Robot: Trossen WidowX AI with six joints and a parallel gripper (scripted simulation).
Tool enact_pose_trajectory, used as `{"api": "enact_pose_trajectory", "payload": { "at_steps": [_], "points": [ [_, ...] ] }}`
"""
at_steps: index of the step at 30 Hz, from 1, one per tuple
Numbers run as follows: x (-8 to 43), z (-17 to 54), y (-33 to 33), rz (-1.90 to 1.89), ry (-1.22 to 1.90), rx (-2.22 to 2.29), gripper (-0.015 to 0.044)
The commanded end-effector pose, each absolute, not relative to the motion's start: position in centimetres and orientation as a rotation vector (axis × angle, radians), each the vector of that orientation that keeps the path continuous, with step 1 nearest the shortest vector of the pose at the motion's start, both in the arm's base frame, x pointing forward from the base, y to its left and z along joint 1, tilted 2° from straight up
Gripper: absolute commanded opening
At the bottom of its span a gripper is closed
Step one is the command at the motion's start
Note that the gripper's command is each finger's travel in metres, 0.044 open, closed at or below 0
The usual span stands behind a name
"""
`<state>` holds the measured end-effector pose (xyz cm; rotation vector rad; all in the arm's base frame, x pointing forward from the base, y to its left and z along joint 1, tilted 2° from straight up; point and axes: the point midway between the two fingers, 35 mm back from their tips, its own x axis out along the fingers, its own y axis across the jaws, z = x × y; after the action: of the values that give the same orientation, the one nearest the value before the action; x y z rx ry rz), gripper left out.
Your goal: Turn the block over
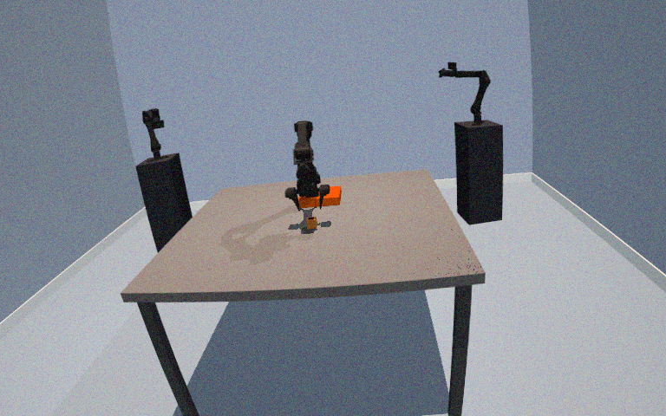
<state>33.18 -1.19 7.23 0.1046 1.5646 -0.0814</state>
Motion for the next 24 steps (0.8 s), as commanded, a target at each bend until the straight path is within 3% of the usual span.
{"api": "enact_pose_trajectory", "payload": {
  "at_steps": [1,24],
  "points": [
    [33.1,6.3,-1.0,-0.082,1.569,0.113,0.044],
    [33.2,2.4,-1.1,-0.082,1.569,0.113,0.044]
  ]
}}
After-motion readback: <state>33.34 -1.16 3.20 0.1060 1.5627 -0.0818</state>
